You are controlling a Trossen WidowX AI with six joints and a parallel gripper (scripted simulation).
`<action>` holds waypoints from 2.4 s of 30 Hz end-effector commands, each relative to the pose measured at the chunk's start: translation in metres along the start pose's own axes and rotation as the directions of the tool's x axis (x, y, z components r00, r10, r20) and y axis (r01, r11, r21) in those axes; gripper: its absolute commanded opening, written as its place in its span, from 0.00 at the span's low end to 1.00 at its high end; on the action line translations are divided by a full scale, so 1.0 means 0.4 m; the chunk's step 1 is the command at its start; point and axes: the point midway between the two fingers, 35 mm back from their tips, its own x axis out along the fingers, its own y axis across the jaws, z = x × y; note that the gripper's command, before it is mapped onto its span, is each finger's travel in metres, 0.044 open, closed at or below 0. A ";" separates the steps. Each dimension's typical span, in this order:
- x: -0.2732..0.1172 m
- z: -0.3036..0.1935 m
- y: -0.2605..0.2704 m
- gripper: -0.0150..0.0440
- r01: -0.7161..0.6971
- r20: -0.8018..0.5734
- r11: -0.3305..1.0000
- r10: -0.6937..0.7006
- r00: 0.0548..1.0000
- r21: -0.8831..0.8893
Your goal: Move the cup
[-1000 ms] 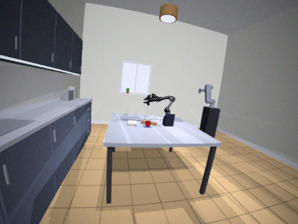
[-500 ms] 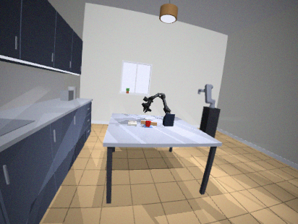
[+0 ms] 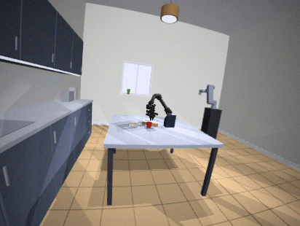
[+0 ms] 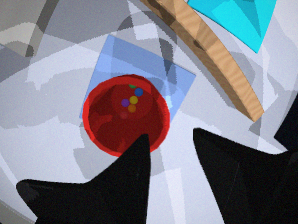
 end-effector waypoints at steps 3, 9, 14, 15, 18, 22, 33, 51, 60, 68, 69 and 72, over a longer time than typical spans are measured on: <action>0.004 0.005 0.003 0.50 0.012 0.017 1.000 -0.012 1.000 0.025; 0.024 0.005 0.005 0.50 0.012 0.016 1.000 -0.012 1.000 0.025; 0.045 0.005 0.006 0.50 0.011 0.016 1.000 -0.012 1.000 0.025; 0.049 0.005 0.006 0.50 0.011 0.016 1.000 -0.012 1.000 0.025; 0.061 0.005 0.006 0.50 0.011 0.016 1.000 -0.012 1.000 0.025; 0.078 0.006 0.006 0.50 0.011 0.017 1.000 -0.012 1.000 0.025; 0.124 0.006 0.004 0.50 0.012 0.018 1.000 -0.012 1.000 0.025; 0.161 0.006 0.003 0.42 0.009 0.016 0.999 -0.009 1.000 0.032; 0.161 0.006 0.003 0.28 0.009 0.016 0.999 -0.009 1.000 0.032; 0.145 0.005 0.006 0.25 0.008 0.015 0.999 -0.009 1.000 0.031; 0.138 0.005 0.007 0.25 0.008 0.015 0.999 -0.009 1.000 0.031; 0.108 0.004 0.009 0.25 0.008 0.015 1.000 -0.009 1.000 0.029</action>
